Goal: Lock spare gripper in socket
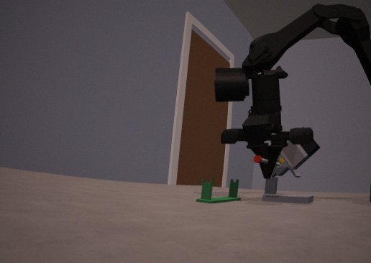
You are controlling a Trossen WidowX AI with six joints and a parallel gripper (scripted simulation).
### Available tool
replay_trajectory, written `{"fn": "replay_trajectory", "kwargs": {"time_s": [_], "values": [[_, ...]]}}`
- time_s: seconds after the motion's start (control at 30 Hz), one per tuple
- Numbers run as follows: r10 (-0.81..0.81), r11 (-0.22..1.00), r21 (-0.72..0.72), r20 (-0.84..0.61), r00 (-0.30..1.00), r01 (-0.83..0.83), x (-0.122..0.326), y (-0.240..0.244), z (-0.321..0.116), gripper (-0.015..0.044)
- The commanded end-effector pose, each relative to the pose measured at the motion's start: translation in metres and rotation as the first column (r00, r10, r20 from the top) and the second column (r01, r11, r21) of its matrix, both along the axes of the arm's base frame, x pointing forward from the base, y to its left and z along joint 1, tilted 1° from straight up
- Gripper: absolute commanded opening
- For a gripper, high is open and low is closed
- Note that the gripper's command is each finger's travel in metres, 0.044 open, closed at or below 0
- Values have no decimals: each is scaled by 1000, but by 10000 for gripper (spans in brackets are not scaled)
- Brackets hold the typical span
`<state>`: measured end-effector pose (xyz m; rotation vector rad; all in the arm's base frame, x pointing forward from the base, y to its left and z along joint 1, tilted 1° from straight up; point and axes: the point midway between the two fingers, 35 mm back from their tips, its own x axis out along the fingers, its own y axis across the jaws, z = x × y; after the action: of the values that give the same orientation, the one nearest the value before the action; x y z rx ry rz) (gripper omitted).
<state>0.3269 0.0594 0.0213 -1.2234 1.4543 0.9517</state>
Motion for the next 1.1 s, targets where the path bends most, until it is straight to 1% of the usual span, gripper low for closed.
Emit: {"fn": "replay_trajectory", "kwargs": {"time_s": [0.0,1.07], "values": [[3,1000,-6,-2,1000,-3,-2,-3,-1,0],[3,1000,-5,-2,1000,-3,-4,-16,-1,0]]}}
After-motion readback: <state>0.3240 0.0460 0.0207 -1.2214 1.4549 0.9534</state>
